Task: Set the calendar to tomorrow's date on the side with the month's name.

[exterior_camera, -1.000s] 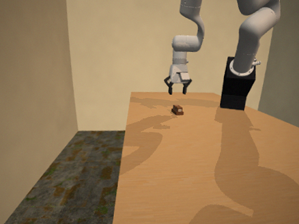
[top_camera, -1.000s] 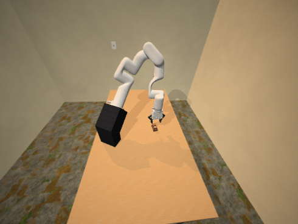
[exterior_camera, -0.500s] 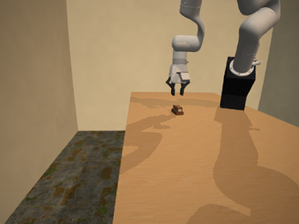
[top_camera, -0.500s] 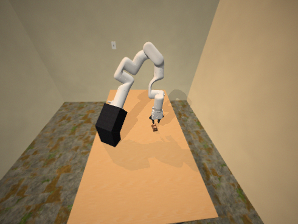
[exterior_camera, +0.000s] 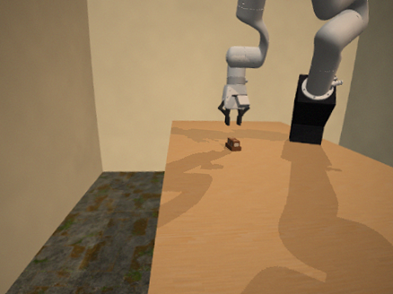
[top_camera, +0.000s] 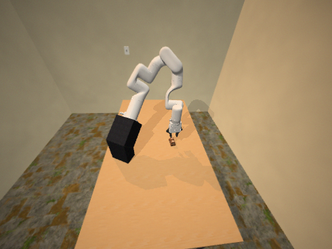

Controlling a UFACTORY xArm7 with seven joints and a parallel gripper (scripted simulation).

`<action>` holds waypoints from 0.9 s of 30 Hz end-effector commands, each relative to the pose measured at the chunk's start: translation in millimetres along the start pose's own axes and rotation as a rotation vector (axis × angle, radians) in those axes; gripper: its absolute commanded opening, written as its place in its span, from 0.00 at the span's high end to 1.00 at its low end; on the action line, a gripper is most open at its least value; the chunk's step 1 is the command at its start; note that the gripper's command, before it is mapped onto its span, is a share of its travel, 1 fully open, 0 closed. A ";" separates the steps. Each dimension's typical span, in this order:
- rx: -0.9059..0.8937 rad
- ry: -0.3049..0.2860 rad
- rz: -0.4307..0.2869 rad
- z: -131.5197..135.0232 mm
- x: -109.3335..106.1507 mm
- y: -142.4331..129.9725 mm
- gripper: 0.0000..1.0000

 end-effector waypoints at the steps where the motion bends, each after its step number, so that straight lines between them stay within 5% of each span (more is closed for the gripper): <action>1: 0.001 -0.002 -0.002 0.5 -0.9 -0.9 0.51; 27: 0.000 -0.003 -0.002 0.2 14.2 -0.9 0.51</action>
Point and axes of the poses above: the point where the finger pads meet when closed, its own x axis out along the fingers, its own z axis across the jaws, y = z × x, the point moved 10 cm from there along -x, back along the fingers, and after that the axes turned 11 degrees about x, right-handed, at the moved point
